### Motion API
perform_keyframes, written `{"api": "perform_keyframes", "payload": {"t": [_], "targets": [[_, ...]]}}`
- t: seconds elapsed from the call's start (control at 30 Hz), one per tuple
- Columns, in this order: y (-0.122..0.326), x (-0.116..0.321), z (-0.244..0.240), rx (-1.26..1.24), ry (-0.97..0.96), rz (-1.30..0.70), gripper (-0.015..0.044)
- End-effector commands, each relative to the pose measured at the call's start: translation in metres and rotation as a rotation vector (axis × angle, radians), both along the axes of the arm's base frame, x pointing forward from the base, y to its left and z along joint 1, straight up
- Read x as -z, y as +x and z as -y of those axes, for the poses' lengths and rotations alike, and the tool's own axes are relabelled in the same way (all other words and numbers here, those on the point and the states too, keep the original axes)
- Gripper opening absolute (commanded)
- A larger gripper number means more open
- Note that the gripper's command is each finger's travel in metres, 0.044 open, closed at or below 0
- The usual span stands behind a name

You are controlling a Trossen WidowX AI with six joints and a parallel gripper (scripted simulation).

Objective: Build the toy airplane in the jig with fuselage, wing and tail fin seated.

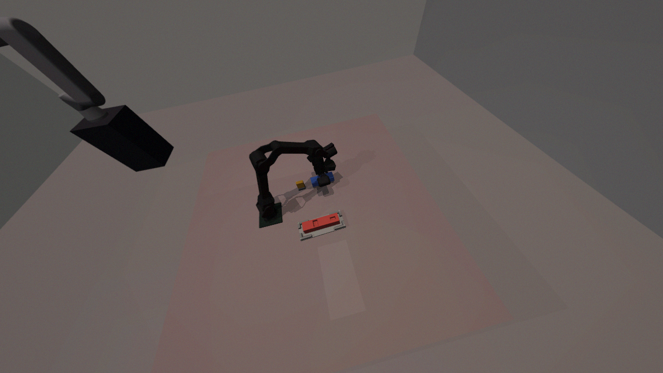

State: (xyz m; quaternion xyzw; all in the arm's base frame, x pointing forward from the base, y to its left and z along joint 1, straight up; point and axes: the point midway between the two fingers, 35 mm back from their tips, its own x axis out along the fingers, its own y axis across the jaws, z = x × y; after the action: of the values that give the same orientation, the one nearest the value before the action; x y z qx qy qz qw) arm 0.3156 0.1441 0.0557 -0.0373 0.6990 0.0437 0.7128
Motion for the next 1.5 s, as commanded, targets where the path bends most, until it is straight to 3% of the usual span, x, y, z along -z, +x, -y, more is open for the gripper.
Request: {"api": "perform_keyframes", "payload": {"t": [0.0,0.17,1.47], "targets": [[0.0,0.001,0.0,0.005,-0.001,0.0,0.0131],[0.001,-0.01,-0.001,0.01,-0.002,0.0,0.0],[-0.002,-0.126,0.002,0.003,-0.001,0.0,0.0]]}}
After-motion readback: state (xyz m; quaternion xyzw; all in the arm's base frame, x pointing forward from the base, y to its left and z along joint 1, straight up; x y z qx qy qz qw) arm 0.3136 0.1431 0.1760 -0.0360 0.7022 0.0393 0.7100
